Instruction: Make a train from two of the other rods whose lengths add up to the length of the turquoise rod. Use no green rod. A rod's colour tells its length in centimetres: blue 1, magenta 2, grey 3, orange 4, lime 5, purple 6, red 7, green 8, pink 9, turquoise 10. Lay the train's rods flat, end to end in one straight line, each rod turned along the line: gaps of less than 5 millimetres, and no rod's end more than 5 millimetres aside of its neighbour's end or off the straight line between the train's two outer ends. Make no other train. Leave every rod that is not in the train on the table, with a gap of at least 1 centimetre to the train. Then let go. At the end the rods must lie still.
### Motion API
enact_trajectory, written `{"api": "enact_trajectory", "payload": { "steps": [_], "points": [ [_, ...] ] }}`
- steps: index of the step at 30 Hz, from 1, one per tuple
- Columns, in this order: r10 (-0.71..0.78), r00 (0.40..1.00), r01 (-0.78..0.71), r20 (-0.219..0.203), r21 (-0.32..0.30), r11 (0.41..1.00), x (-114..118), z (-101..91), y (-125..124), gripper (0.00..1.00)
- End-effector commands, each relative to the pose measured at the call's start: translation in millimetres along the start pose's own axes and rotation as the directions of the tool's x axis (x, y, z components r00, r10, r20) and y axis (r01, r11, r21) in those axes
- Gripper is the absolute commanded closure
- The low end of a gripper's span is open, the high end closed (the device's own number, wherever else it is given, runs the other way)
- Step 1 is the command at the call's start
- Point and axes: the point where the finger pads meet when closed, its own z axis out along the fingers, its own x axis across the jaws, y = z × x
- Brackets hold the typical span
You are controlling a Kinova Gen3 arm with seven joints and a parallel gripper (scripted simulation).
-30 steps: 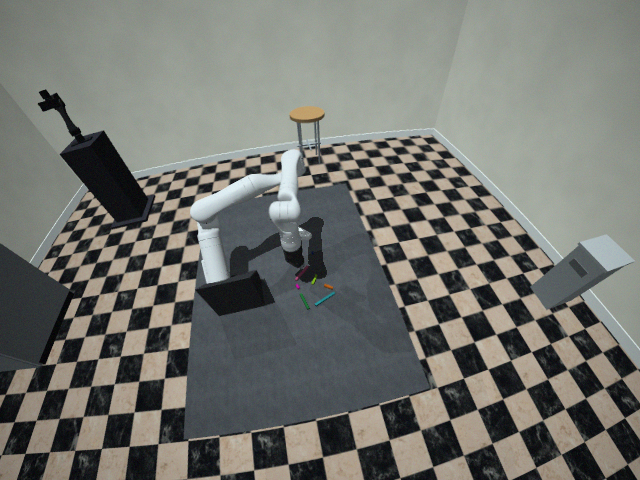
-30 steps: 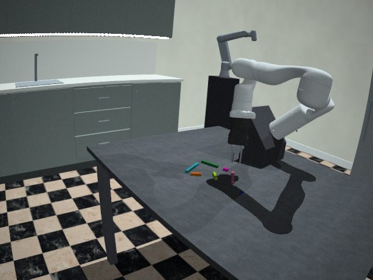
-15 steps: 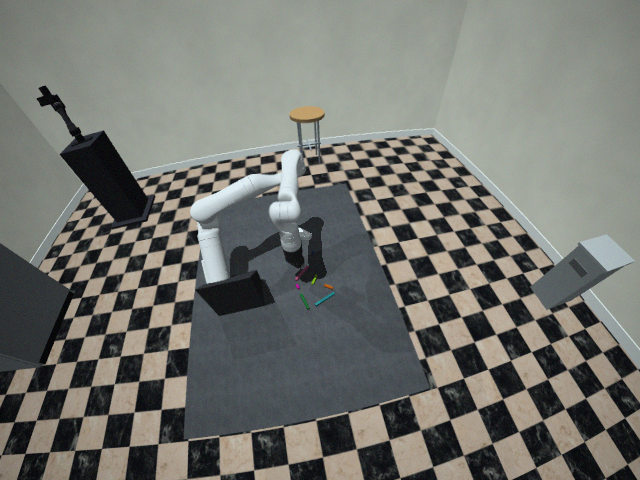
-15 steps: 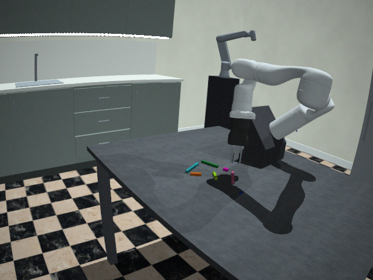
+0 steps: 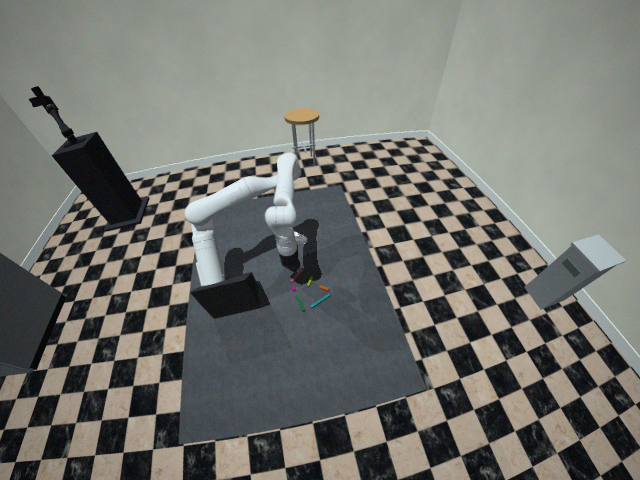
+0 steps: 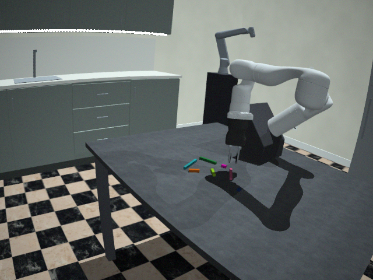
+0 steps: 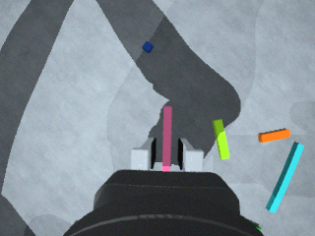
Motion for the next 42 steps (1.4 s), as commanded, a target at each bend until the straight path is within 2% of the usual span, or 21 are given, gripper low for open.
{"api": "enact_trajectory", "payload": {
  "steps": [1, 15, 24, 42],
  "points": [
    [0.0, 1.0, 0.0, 0.001, -0.002, 1.0, -0.3, 2.3, 0.5, 0.46],
    [0.0, 1.0, 0.0, 0.001, -0.002, 1.0, -0.1, 23.9, 0.1, 0.46],
    [0.0, 1.0, 0.0, 0.001, -0.002, 1.0, 0.0, 31.5, -0.1, 0.46],
    [0.0, 1.0, 0.0, 0.001, -0.002, 1.0, 0.0, 35.9, -0.2, 0.46]
  ]
}}
